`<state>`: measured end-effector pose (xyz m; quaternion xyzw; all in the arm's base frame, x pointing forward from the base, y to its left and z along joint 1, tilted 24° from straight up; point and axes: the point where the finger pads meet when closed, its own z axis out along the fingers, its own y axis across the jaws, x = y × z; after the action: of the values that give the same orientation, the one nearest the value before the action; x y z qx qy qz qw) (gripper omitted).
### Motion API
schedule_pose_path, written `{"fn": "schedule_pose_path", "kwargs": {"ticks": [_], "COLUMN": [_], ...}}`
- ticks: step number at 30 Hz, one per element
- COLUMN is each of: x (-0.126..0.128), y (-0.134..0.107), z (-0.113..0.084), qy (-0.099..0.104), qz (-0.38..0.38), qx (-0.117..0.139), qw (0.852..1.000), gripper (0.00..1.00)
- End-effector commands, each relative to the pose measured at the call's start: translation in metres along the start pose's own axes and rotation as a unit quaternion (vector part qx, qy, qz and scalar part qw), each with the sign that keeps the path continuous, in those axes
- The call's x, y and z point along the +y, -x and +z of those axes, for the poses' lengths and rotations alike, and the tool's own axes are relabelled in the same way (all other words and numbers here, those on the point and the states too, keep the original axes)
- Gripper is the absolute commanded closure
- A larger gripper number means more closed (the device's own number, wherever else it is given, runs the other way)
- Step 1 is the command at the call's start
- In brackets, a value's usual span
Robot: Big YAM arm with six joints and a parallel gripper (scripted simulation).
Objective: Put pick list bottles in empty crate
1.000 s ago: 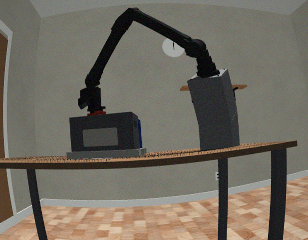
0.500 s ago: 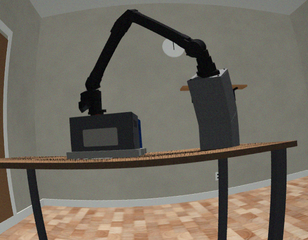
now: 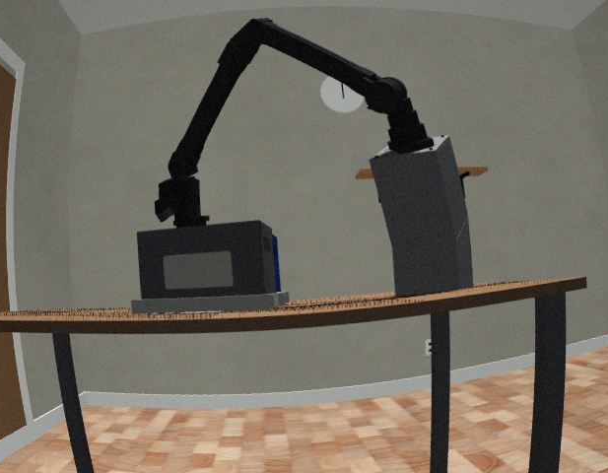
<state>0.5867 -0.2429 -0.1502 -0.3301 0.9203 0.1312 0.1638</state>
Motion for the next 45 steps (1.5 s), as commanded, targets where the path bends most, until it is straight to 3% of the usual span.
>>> {"fn": "schedule_pose_path", "kwargs": {"ticks": [1,45], "x": [-0.011,0.001], "y": [0.008,0.007], "z": [-0.011,0.001], "qy": [-0.014,-0.008], "qz": [-0.005,-0.006], "qx": [-0.006,-0.003], "qw": [1.000,1.000], "gripper": [1.00,1.00]}}
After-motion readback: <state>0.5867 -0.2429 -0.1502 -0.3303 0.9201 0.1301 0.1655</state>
